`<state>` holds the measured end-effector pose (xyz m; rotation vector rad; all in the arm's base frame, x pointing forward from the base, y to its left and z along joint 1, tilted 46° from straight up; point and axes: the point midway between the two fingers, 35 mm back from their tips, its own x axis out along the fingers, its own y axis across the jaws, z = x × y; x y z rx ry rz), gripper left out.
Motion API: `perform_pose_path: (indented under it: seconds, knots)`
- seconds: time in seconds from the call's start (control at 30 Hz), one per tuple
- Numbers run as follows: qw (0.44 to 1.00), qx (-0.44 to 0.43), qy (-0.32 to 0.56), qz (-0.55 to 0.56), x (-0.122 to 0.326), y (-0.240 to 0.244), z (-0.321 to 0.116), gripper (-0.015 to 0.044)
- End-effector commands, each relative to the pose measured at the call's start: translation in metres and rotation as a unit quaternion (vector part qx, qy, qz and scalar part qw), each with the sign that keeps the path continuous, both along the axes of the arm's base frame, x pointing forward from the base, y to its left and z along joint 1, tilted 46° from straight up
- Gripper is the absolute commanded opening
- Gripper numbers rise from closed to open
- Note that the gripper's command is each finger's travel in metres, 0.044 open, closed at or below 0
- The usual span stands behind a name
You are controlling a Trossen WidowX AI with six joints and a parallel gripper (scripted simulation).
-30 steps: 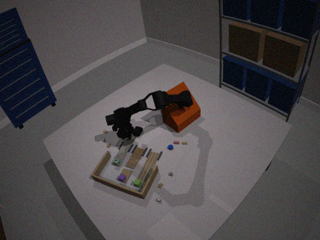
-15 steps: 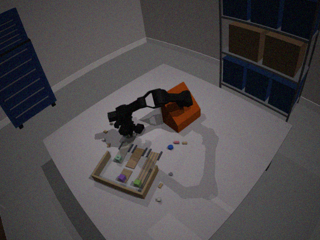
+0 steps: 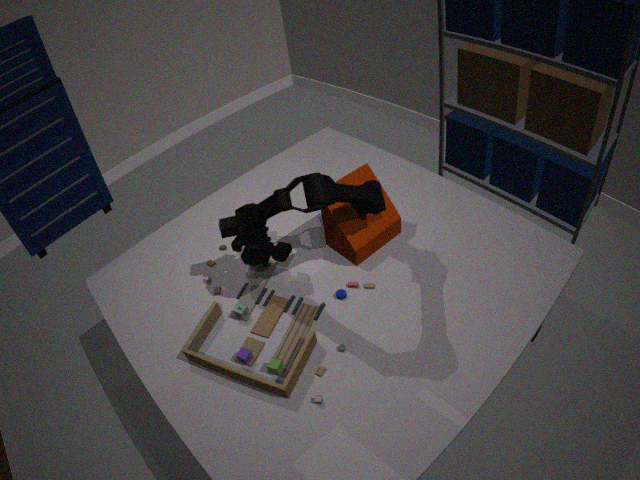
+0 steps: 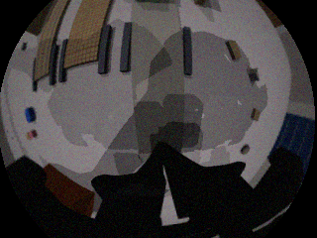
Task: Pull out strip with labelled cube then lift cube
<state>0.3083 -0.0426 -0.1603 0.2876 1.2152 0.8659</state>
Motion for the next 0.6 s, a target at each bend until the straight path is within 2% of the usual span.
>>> perform_pose_path:
  seconds: [0.0, 0.57]
  knots:
    - [1.0, 0.001, 0.007, 0.006, -0.011, 0.002, -0.005, 0.0]
    - [1.0, 0.0, 0.007, 0.006, -0.035, -0.004, -0.014, 0.0]
